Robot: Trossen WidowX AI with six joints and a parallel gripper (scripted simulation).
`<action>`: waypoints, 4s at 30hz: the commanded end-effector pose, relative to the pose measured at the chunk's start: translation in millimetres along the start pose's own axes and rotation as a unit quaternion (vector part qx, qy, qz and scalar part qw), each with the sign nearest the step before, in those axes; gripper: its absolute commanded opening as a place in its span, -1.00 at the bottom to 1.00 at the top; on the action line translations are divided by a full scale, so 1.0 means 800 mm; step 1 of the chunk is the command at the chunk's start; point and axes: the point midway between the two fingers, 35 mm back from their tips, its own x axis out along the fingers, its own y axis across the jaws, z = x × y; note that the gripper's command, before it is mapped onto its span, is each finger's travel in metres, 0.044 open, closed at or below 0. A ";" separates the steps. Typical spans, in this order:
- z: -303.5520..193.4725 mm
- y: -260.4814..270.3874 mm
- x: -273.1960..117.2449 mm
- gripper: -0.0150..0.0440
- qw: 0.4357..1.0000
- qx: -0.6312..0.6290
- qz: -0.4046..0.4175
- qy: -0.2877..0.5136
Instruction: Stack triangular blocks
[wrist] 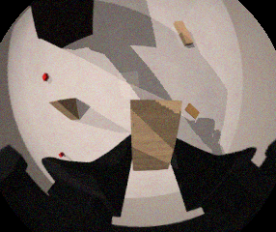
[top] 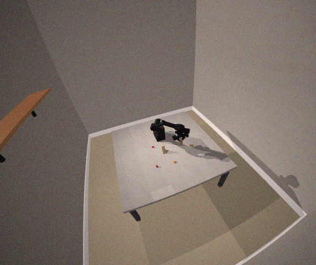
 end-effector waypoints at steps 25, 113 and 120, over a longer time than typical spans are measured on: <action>-0.053 0.159 -0.038 -0.49 1.000 -0.007 0.005 0.003; -0.012 0.268 0.081 -0.49 1.000 -0.013 0.022 0.006; -0.010 0.268 0.087 -0.49 1.000 -0.013 0.022 0.006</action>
